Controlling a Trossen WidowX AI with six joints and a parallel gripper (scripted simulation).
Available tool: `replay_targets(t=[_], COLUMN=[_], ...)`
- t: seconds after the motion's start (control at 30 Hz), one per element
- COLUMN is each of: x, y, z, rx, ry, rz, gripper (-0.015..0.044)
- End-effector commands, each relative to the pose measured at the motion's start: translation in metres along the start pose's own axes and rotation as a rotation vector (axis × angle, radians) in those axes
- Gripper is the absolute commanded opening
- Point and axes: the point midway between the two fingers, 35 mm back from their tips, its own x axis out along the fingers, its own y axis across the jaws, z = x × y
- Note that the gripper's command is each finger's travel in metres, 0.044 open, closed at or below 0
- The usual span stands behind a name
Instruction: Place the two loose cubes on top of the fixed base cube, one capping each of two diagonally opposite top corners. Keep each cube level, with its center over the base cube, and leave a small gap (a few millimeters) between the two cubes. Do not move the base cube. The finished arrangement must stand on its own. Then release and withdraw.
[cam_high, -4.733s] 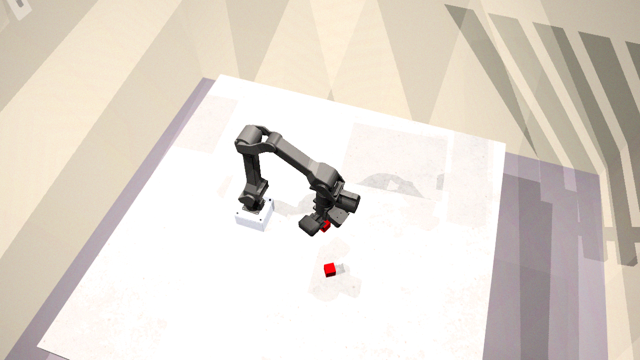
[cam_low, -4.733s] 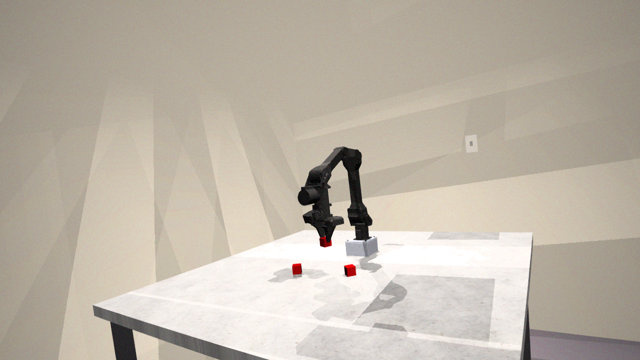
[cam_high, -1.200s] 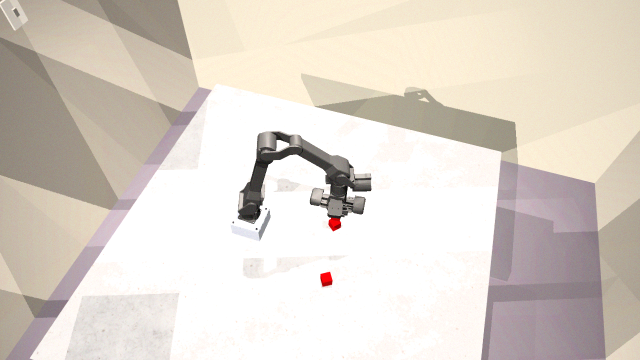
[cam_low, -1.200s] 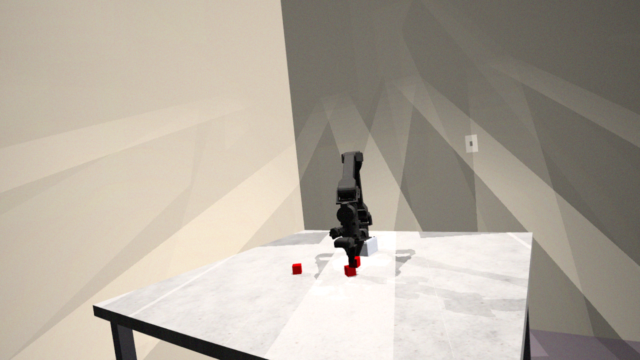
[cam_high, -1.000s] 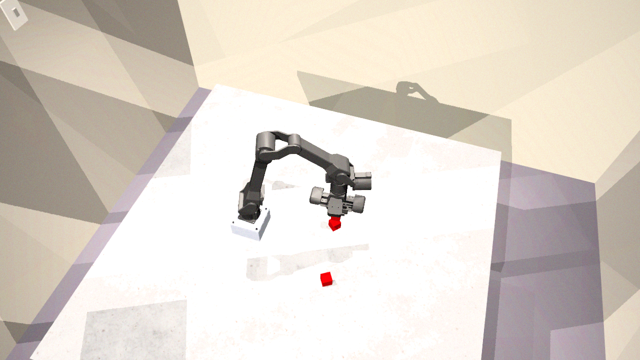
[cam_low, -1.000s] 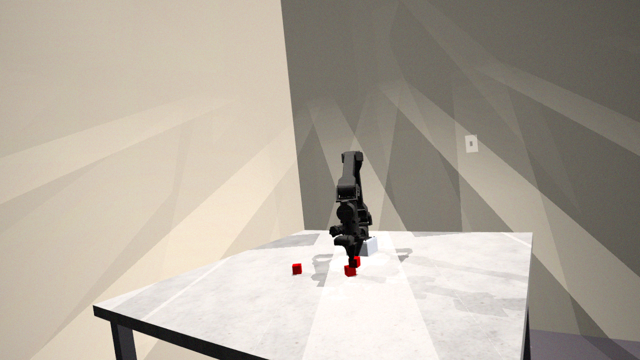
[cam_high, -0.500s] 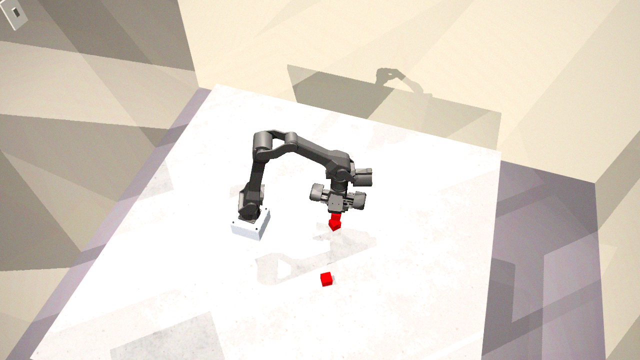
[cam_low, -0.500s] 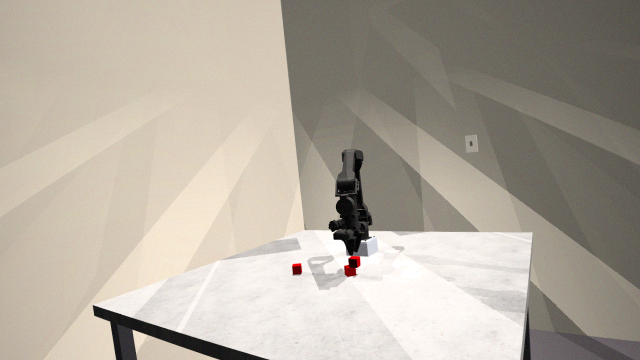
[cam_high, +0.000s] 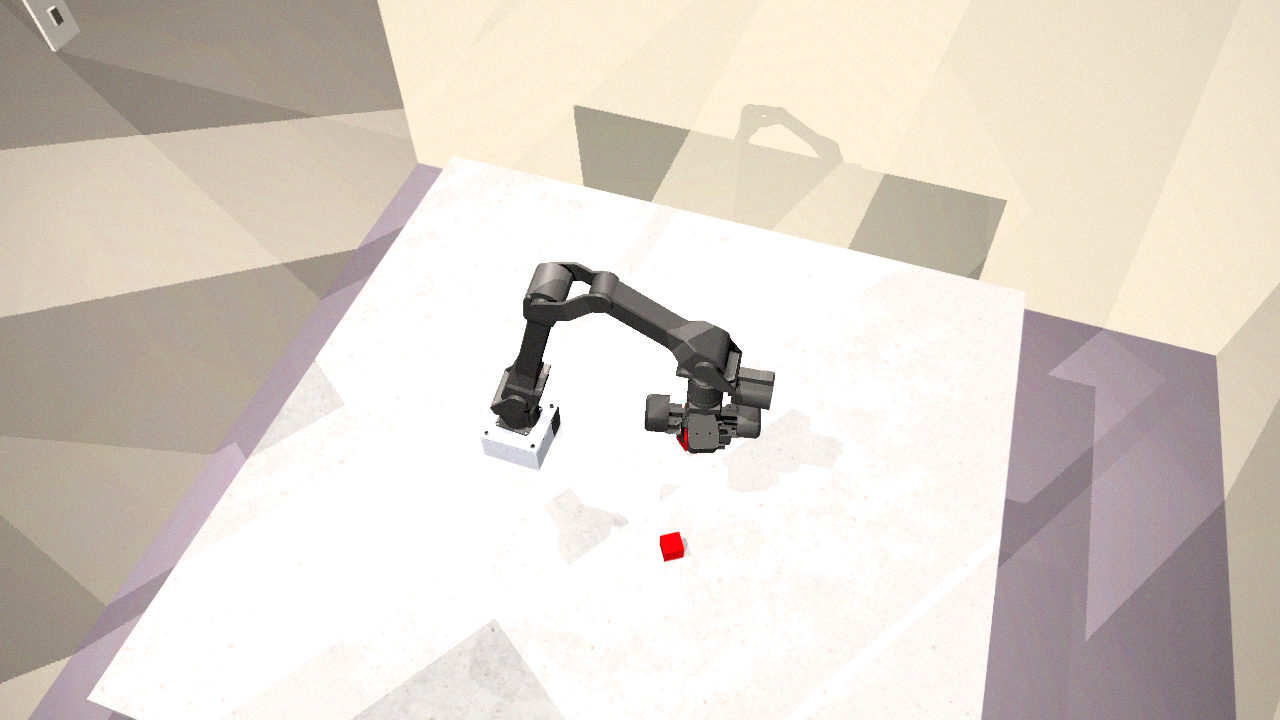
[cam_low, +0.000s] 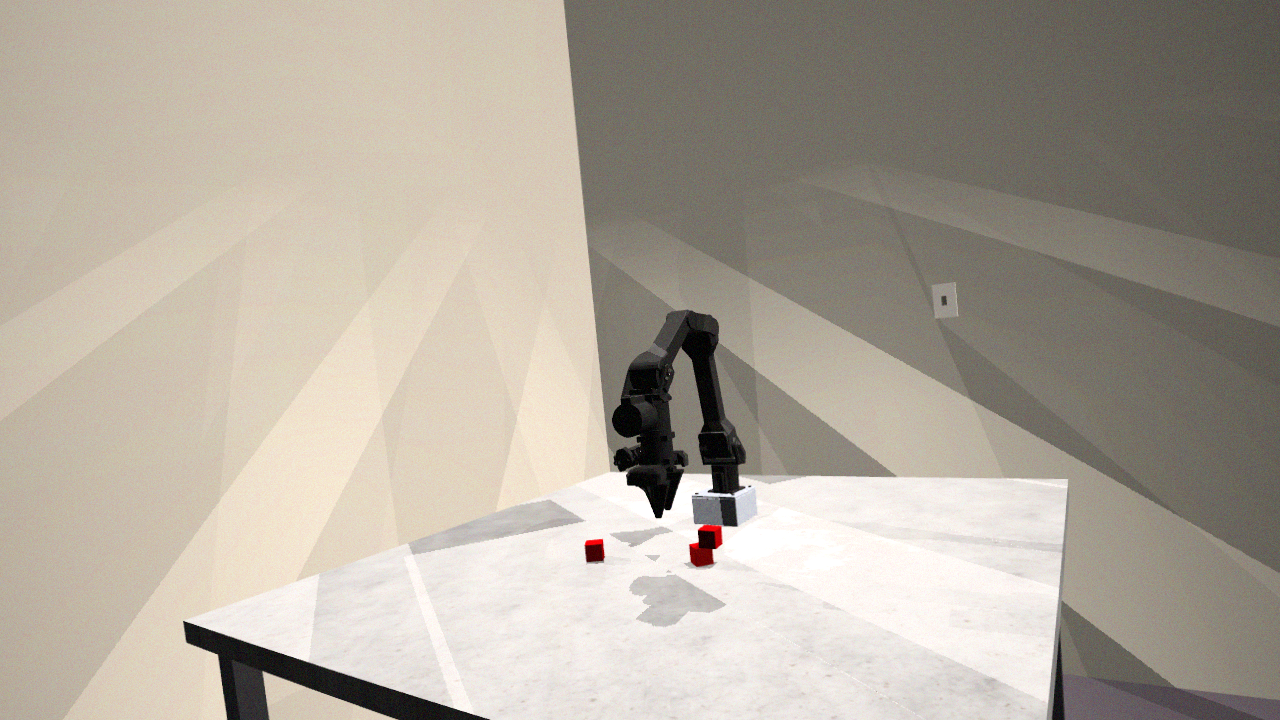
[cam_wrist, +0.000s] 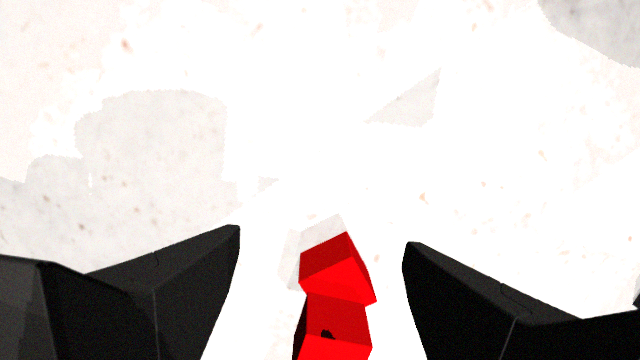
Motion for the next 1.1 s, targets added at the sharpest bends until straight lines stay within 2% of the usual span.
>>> replay_targets(t=[0.0, 0.47, 0.7, 0.93, 1.07], x=[-0.008, -0.032, -0.031, 0.024, 0.030], y=[-0.001, -0.036, -0.036, -0.036, -0.037], z=[0.039, 0.159, 0.160, 0.161, 0.161], rx=[-0.077, -0.307, -0.309, -0.309, -0.309], ry=[-0.003, -0.011, -0.012, -0.011, -0.011], rz=[-0.001, -0.004, -0.004, -0.005, -0.005], gripper=[0.0265, 0.0265, 0.0265, 0.0265, 0.0265])
